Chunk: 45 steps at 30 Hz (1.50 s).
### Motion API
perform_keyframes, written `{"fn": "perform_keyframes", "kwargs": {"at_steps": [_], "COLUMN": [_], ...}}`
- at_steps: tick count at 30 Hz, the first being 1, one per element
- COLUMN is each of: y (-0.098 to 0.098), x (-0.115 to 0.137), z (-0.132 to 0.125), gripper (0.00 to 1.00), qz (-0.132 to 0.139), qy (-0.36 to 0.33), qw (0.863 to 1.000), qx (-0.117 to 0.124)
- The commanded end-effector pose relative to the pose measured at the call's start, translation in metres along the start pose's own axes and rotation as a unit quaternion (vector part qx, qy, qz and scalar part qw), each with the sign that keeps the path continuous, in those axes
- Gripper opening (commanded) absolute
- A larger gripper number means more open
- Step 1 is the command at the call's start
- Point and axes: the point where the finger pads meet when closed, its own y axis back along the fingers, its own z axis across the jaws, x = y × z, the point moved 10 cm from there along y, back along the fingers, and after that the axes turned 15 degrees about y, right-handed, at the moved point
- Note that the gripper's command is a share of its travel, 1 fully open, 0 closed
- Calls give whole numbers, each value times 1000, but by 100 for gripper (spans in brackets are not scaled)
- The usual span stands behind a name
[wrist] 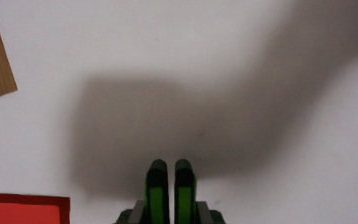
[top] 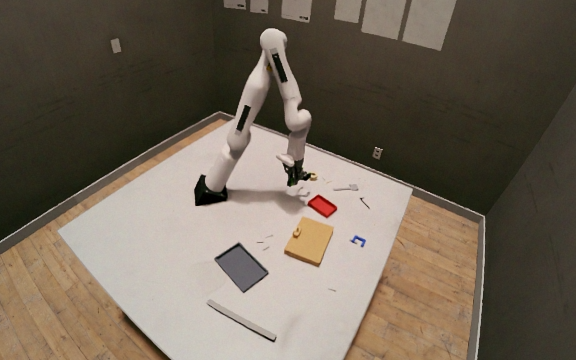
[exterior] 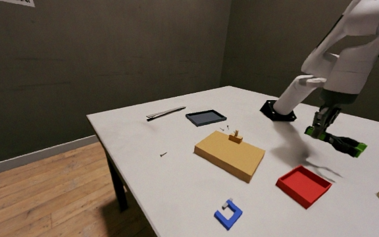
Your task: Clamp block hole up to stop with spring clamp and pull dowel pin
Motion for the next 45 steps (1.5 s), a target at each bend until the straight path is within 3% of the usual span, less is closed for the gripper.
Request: {"fn": "perform_keyframes", "kwargs": {"at_steps": [1,45], "y": [2,1], "x": [-1,0], "z": [-1,-3], "gripper": [32,32], "qz": [-1,-1], "qy": [0,-14], "qw": [1000,1000], "qx": [1,0]}}
